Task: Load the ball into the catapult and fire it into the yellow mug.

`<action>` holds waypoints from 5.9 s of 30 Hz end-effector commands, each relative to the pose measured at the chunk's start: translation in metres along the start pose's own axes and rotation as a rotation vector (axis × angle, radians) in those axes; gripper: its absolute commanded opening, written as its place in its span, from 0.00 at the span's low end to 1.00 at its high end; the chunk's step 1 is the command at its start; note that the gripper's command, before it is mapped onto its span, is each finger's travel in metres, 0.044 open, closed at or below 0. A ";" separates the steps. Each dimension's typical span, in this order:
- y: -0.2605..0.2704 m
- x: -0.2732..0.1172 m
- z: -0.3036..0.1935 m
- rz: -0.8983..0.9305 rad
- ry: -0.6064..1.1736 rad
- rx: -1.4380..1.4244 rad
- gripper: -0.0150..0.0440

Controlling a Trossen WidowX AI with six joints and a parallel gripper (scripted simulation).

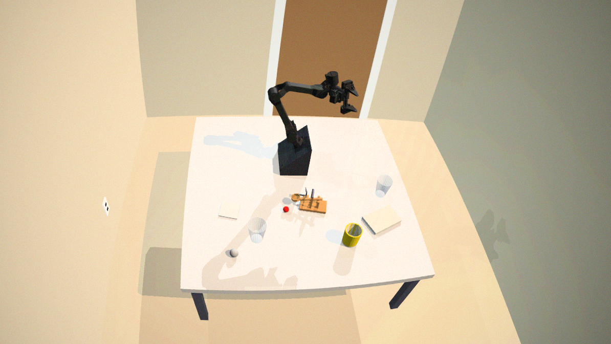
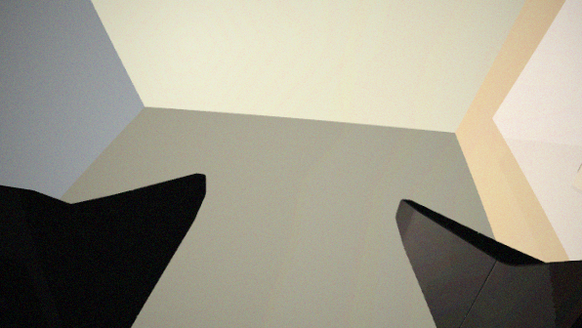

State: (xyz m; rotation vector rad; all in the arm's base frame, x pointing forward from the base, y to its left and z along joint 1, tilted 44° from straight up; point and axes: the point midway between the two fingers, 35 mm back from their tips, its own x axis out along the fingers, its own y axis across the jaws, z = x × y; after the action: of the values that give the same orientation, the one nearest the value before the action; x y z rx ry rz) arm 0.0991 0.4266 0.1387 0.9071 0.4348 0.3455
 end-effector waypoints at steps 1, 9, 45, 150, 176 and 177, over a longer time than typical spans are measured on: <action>-0.014 0.021 0.006 -0.060 -0.011 -0.146 1.00; -0.038 0.053 0.020 -0.168 -0.015 -0.373 1.00; -0.188 0.140 0.120 -0.770 0.302 -1.237 1.00; -0.470 0.082 0.271 -0.817 1.934 -1.759 1.00; -0.417 0.091 0.265 -0.809 1.926 -1.758 0.25; -0.417 0.091 0.265 -0.809 1.926 -1.758 0.25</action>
State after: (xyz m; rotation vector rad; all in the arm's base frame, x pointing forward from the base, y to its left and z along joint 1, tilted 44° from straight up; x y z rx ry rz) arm 0.3494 0.0363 -0.0925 -1.6280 1.7280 0.5620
